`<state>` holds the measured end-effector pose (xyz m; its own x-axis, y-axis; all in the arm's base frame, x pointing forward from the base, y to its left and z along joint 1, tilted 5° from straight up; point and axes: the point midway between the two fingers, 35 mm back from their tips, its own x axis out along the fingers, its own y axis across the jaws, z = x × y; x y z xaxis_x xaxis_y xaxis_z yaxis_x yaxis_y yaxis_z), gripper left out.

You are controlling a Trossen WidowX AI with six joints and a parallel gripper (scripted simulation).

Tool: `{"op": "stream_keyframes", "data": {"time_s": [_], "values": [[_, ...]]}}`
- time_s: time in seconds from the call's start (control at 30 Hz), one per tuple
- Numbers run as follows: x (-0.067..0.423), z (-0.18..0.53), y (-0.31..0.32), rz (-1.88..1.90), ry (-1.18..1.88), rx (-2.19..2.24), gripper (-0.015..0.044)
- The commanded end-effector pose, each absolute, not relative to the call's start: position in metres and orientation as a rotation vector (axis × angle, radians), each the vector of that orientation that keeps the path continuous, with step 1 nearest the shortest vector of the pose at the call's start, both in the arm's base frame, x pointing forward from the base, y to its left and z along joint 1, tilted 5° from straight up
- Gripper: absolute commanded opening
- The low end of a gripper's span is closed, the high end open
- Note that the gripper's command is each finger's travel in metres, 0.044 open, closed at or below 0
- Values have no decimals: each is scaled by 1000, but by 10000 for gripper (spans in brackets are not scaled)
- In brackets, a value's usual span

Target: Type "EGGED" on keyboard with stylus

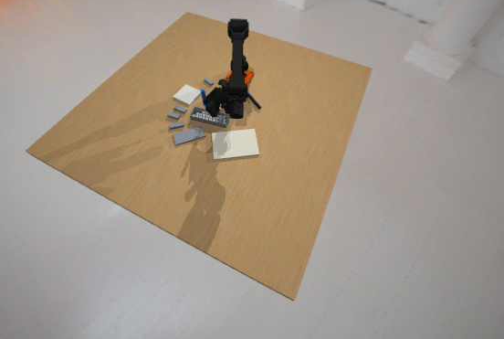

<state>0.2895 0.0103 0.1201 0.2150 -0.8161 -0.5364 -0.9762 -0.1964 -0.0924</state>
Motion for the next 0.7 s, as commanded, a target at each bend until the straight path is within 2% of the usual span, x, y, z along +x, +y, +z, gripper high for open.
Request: {"op": "stream_keyframes", "data": {"time_s": [0.0,0.13,0.37,0.67], "values": [[290,120,10,523,1658,-2083,71],[295,121,9,524,1658,-2083,0],[325,128,-4,524,1658,-2085,0],[327,109,-4,524,1659,-2085,0]]}}
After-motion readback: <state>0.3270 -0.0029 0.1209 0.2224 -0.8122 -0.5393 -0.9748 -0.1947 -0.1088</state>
